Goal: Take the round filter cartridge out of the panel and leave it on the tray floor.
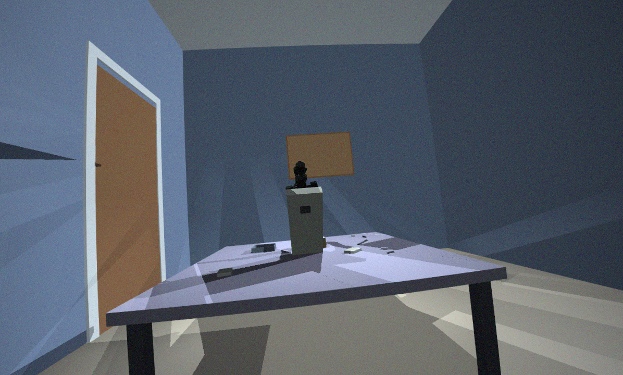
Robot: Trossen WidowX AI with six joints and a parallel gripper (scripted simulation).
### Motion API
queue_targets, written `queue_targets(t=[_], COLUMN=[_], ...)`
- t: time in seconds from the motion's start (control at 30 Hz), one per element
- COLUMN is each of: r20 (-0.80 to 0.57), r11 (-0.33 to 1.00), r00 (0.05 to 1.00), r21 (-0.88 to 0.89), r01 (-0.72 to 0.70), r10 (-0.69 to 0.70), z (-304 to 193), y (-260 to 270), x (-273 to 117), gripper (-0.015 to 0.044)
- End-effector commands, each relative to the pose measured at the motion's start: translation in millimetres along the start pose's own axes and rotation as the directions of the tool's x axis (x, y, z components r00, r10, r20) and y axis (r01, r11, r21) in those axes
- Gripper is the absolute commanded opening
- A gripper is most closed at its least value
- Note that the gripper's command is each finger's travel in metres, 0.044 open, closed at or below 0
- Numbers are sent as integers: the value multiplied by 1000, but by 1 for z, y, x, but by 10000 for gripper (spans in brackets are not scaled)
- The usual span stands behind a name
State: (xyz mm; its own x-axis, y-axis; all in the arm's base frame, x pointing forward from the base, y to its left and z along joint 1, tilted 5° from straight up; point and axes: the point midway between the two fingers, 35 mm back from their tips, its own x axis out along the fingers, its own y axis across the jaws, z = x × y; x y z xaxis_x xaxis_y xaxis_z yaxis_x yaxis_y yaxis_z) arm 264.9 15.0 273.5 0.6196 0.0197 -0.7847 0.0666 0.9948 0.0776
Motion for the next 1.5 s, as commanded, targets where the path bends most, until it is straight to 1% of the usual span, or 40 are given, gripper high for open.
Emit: queue_targets(t=[0.0,0.2,1.3,1.37,1.47], r20=[-191,-199,-197,-195,-195], r11=[991,990,990,990,990], r00=[981,980,980,980,980], r21=[-136,-142,-142,-137,-137], r01=[0,-1,-1,5,5], r10=[-26,-27,-27,-32,-32], z=[-50,-52,-62,-60,-60], y=[-8,-8,-9,-10,-10], x=[25,27,75,71,71], gripper=[305,305,305,252,232])
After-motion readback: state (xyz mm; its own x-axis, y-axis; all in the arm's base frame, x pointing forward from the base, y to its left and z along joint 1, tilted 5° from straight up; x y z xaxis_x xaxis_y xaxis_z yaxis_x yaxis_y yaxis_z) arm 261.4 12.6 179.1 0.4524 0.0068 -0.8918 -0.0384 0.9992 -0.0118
